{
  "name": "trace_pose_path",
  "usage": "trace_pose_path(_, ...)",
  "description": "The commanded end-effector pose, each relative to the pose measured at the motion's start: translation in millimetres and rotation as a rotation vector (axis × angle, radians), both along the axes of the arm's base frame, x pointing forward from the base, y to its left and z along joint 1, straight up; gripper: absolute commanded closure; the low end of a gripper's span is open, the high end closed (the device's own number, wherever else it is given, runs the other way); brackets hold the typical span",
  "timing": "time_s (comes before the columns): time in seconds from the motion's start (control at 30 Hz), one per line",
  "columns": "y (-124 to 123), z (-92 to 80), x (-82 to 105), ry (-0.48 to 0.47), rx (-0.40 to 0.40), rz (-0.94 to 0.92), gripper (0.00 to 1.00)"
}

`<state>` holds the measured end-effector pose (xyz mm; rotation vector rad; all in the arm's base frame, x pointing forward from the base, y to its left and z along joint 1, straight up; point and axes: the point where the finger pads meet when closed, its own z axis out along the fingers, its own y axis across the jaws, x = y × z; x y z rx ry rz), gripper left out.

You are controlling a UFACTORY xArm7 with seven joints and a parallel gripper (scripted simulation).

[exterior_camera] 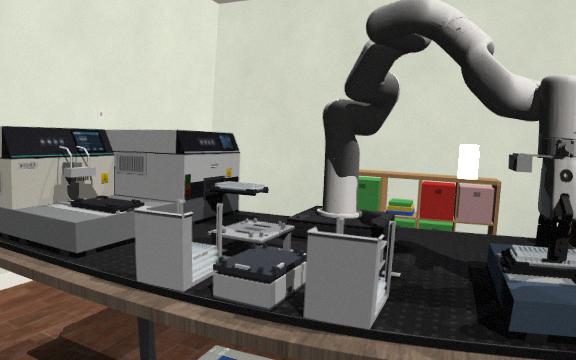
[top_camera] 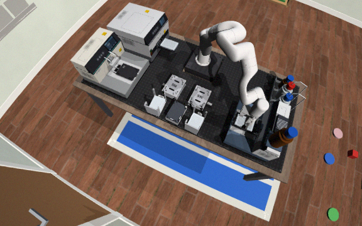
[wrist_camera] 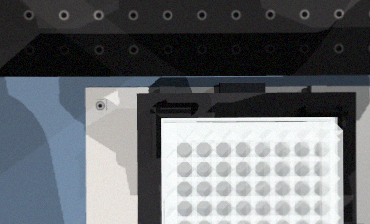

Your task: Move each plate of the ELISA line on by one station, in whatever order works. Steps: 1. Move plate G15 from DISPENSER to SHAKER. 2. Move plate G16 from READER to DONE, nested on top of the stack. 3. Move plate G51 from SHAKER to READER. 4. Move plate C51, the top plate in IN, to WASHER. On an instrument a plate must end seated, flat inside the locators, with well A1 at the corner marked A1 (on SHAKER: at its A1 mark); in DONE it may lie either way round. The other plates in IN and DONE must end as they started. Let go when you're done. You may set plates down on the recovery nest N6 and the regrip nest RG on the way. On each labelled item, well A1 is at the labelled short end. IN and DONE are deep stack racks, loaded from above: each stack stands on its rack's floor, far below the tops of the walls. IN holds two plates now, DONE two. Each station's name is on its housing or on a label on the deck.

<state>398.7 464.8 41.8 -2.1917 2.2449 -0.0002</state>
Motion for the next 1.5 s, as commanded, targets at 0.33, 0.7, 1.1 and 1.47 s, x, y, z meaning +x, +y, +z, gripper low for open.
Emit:
trace_pose_path(0.33, 1.5, -1.7, 1.4, -0.004, 0.005, 0.000, 0.00)
trace_pose_path(0.7, 1.5, -2.0, 1.4, -0.004, 0.005, 0.000, 0.00)
trace_pose_path(1.1, 1.5, -1.7, 1.4, -0.004, 0.005, 0.000, 1.00)
trace_pose_path(1.47, 1.6, -1.7, 1.4, -0.004, 0.005, 0.000, 1.00)
